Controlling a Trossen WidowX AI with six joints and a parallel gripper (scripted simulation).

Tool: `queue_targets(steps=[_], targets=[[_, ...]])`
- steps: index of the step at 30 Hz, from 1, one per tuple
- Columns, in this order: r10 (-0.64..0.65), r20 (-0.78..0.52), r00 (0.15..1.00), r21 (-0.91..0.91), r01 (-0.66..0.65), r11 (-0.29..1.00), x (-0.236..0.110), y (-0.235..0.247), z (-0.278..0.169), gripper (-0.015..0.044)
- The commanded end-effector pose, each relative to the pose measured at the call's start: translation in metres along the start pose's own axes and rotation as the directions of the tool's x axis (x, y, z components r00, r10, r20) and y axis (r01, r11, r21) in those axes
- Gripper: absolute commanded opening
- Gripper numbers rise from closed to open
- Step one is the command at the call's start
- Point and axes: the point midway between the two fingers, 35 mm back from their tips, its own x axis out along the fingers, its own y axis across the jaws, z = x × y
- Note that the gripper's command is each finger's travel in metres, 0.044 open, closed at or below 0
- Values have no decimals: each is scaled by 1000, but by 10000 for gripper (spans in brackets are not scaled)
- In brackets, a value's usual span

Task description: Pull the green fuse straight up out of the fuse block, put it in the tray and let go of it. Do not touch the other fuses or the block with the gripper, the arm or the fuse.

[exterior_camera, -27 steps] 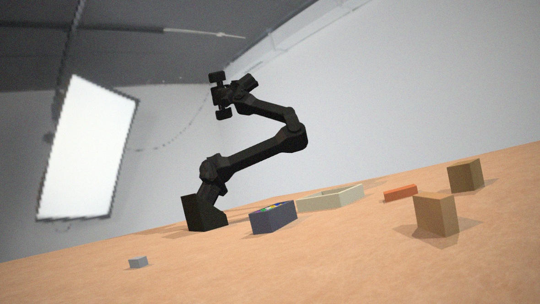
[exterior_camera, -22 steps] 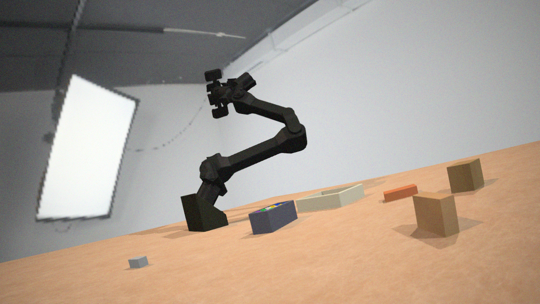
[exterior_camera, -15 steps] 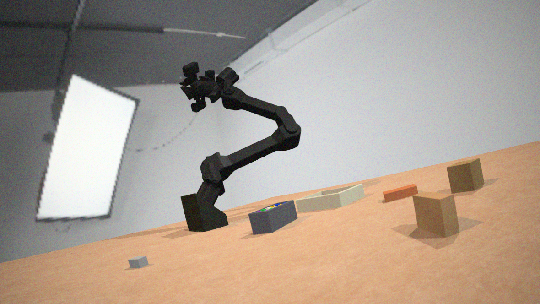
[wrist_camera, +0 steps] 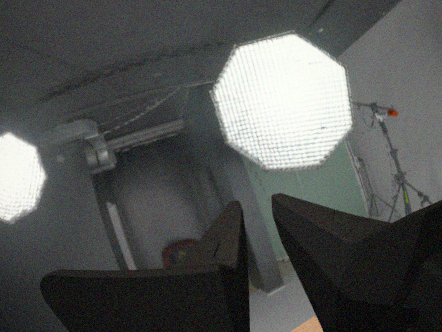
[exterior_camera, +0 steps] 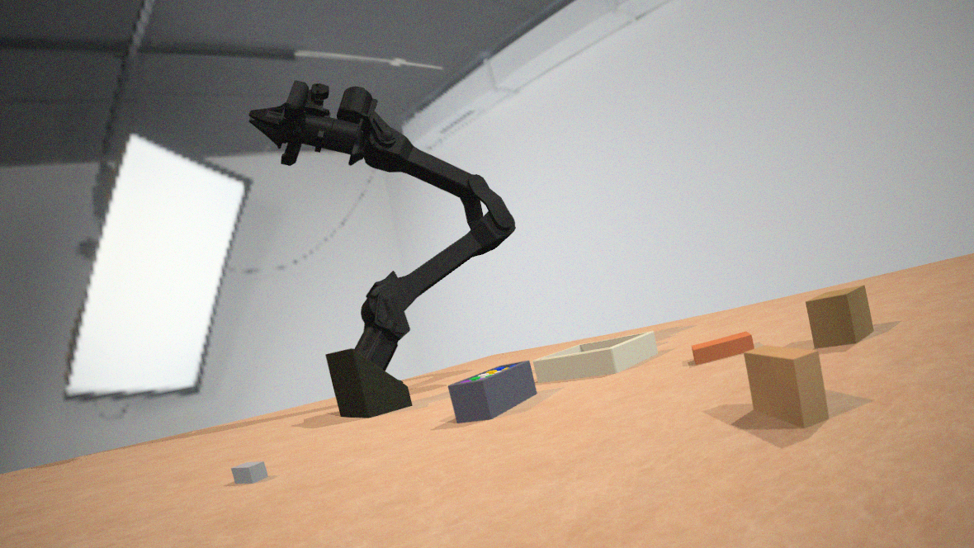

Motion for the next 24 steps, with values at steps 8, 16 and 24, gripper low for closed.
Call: queue_targets(steps=[8,16,24], targets=[[426,-390,816,-265,-543,797,4,158,-90,69],[548,-679,488,-294,-865,406,-51,253,-173,69],[444,-890,104,-150,-986,-69,-142,307,-258,69]])
